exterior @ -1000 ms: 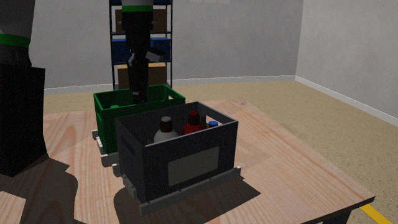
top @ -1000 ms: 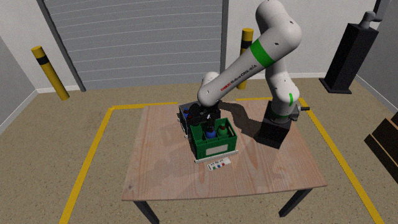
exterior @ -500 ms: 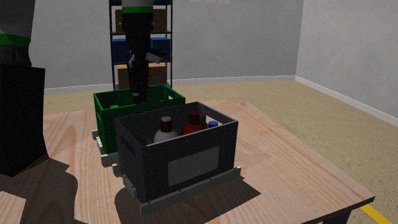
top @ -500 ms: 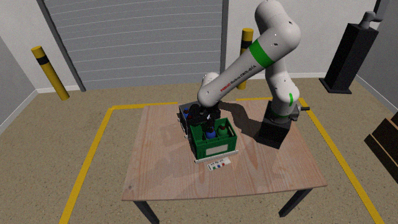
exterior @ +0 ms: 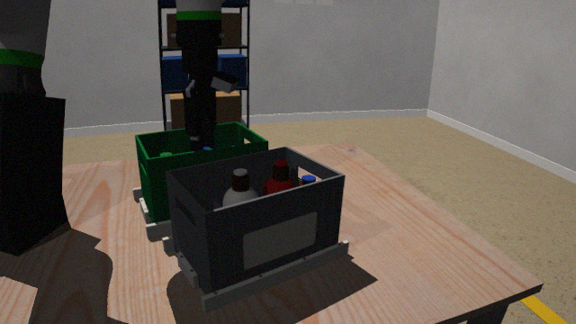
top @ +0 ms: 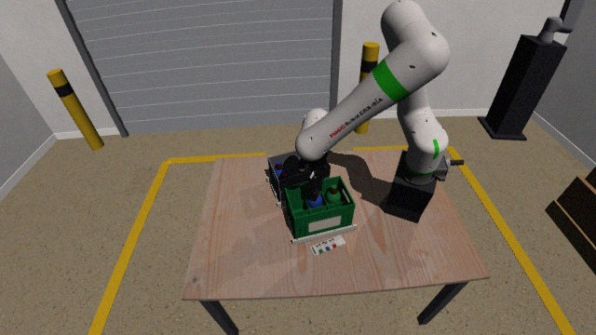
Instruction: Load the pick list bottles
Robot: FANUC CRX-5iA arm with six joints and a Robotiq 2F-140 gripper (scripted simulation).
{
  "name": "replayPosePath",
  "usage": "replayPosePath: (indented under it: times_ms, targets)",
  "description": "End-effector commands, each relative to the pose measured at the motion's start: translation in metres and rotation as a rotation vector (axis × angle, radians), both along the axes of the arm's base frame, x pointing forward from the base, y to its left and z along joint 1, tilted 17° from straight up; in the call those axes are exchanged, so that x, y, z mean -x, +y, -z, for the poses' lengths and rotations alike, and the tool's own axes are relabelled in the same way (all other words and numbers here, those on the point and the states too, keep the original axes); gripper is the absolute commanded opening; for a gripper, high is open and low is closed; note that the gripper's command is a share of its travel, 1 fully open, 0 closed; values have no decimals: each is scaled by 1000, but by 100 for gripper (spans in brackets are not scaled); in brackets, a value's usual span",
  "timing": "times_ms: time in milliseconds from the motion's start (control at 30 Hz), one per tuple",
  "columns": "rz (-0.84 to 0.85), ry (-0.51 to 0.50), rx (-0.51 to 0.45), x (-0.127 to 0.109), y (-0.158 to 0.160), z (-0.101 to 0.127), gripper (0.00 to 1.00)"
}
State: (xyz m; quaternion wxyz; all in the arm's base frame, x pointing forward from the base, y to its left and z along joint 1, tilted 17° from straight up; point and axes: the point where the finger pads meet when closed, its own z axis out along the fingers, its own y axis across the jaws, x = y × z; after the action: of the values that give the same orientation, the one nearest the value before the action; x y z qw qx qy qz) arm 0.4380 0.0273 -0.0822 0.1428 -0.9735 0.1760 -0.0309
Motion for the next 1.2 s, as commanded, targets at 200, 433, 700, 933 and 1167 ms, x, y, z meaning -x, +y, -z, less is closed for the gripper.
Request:
replayPosePath:
  times_ms: [200,433,700,933,1167]
  targets:
    - [0,-2,0,-1,0,-1,44]
    - [0,-2,0,-1,0,-1,44]
    - [0,-2,0,2,-6,-21,44]
    - [0,-2,0,3,-10,-34,44]
    - [0,-2,0,5,-15,-52,44]
